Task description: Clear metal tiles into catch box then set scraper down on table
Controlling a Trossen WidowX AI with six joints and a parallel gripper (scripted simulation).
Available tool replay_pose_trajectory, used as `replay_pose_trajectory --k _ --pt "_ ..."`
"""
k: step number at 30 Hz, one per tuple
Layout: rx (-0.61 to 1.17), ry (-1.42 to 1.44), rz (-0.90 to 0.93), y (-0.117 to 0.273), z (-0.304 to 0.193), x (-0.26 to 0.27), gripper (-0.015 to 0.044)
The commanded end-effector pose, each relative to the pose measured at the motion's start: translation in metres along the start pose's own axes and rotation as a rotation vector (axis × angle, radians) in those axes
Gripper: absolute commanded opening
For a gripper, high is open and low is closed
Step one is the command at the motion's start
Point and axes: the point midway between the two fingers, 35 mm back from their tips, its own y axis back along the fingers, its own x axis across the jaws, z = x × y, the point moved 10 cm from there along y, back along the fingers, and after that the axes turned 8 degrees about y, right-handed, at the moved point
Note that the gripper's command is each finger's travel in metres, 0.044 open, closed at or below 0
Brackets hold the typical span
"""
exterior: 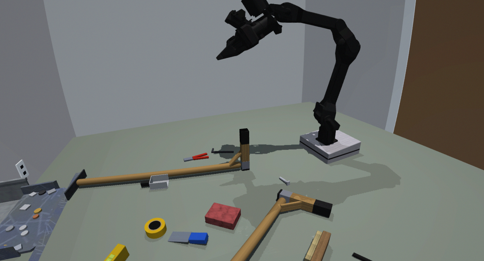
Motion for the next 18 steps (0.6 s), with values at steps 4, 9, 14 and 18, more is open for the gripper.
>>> replay_pose_trajectory --k 4,9,14,18 --pt "0.055 -0.019 -0.009 -0.021 0.006 -0.003 0.044" --pt "0.093 -0.028 -0.014 -0.035 0.009 -0.005 0.044" --pt "0.13 -0.036 -0.02 -0.05 0.012 -0.007 0.044" --pt "0.16 -0.042 -0.025 -0.063 0.013 -0.009 0.044"
